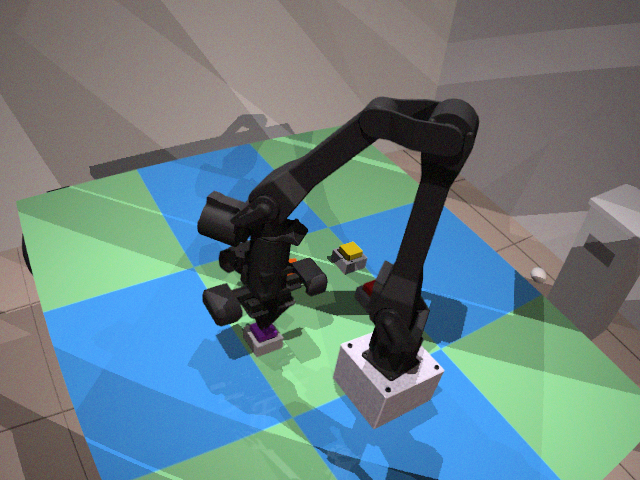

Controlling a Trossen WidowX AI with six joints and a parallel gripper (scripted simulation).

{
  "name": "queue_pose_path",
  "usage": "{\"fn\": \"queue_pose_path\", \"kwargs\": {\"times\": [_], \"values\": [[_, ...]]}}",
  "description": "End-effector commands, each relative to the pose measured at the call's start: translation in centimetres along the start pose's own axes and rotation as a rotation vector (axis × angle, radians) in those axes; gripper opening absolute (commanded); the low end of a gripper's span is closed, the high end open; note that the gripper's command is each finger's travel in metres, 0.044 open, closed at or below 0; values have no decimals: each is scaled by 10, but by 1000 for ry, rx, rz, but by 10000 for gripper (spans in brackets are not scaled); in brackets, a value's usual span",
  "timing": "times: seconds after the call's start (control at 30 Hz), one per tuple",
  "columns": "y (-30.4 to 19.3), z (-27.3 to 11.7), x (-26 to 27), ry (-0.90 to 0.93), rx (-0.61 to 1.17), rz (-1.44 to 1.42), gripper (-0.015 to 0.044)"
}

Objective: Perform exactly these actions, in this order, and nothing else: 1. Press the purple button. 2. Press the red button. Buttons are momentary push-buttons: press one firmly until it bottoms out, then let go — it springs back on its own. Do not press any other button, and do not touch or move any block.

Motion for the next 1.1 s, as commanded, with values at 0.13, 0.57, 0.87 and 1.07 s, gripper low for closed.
{"fn": "queue_pose_path", "kwargs": {"times": [0.13,0.57,0.87,1.07], "values": [[-2,5,-1,-3,8,-4,20],[-2,5,-1,-3,8,-4,20],[-1,-27,-1,-3,8,-4,20],[0,-79,0,-3,8,-4,20]]}}
Point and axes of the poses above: the point midway between the two fingers, 35 mm back from their tips, its own z axis out along the fingers, its own x axis across the jaws, y = z × x, the point moved 3 cm from there along -z, back along the fingers, and after that the axes turned 14 degrees about z, right-handed, at the moved point
